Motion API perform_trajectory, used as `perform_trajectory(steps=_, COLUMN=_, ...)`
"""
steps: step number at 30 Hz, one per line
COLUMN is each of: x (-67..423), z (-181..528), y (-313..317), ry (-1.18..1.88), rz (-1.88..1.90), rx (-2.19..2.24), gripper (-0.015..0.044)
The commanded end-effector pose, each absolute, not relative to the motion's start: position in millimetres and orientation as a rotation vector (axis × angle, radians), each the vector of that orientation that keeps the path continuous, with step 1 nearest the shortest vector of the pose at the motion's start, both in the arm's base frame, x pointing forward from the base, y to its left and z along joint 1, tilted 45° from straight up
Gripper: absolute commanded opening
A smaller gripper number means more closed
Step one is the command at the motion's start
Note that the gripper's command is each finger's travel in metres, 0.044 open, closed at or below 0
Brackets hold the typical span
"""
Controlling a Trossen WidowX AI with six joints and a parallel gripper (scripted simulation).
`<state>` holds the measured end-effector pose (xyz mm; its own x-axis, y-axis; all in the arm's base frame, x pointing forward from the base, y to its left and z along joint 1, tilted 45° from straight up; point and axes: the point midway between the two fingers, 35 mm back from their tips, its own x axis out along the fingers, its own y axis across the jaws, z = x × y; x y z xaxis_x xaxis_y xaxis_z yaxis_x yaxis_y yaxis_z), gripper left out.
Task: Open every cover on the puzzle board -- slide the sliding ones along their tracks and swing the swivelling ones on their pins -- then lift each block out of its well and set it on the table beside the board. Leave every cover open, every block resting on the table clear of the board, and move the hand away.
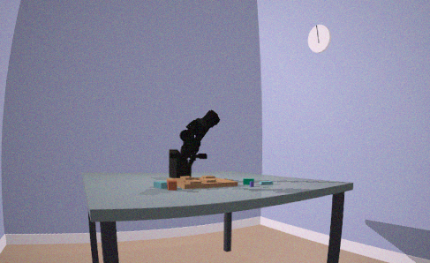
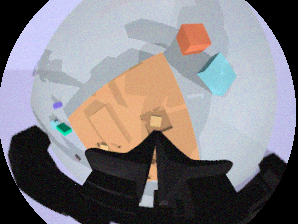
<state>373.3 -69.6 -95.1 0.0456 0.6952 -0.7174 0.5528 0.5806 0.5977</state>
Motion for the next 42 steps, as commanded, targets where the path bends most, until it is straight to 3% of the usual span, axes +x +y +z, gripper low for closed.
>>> perform_trajectory(steps=1, x=370.5, z=-108.9, y=-54.9, ry=1.634, rz=0.151, rx=1.078, gripper=0.0)
perform_trajectory(steps=10, x=371.6, z=-120.1, y=-42.2, ry=1.671, rz=0.011, rx=1.209, gripper=0.0)
perform_trajectory(steps=26, x=372.7, z=-127.3, y=-33.6, ry=1.615, rz=-1.32, rx=2.146, gripper=0.0)
perform_trajectory(steps=42, x=372.7, z=-128.4, y=-33.0, ry=1.611, rz=-1.336, rx=2.154, gripper=0.0)
